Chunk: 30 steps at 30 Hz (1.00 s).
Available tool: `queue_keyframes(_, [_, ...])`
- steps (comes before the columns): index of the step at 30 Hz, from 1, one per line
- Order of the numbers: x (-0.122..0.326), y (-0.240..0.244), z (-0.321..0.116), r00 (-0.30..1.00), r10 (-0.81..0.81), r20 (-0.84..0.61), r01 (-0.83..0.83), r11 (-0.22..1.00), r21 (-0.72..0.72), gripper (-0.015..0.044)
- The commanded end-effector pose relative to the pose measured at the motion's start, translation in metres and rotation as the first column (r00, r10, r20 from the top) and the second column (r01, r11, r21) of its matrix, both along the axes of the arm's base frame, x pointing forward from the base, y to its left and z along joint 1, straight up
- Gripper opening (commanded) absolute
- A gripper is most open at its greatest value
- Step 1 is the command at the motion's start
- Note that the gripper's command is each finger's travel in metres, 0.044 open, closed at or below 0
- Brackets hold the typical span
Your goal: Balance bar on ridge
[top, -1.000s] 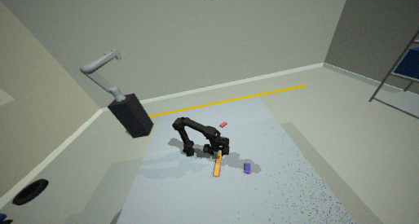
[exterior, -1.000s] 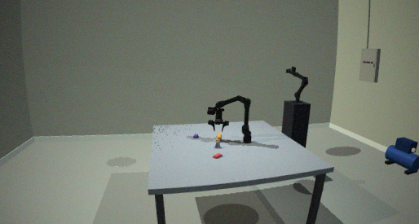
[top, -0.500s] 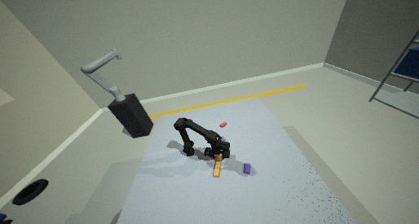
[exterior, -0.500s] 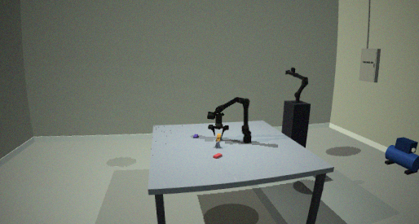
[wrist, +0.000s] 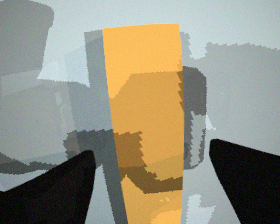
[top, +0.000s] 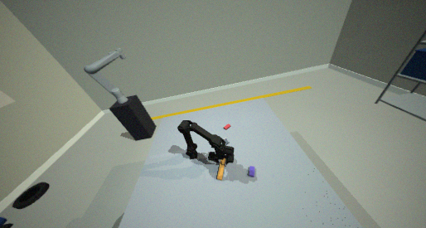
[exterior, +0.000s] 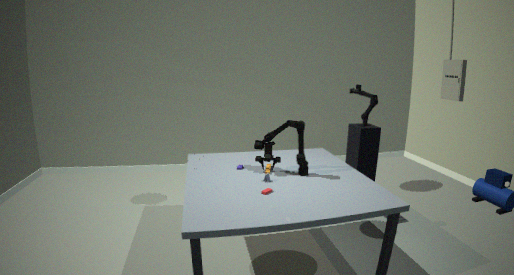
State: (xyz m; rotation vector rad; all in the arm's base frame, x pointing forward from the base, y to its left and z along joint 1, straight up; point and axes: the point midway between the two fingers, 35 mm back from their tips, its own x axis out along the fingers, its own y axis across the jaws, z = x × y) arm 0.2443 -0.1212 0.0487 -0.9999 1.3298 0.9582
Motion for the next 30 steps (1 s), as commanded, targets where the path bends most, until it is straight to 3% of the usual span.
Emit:
queue_keyframes(1, [-0.0014,0.0013,-0.0030,1.000,0.006,-0.003,-0.006,1.000,0.006,0.0315])
queue_keyframes(12, [-0.0014,0.0013,-0.0030,1.000,0.006,-0.003,-0.006,1.000,0.006,0.0315])
queue_keyframes(18, [-0.0011,0.0005,-0.0021,1.000,0.000,-0.003,0.000,1.000,0.002,0.0157])
queue_keyframes(26, [-0.0011,0.0005,-0.0021,1.000,0.000,-0.003,0.000,1.000,0.002,0.0104])
queue_keyframes(30, [-0.0001,0.0001,0.0038,1.000,0.000,-0.003,0.000,1.000,0.002,0.0000])
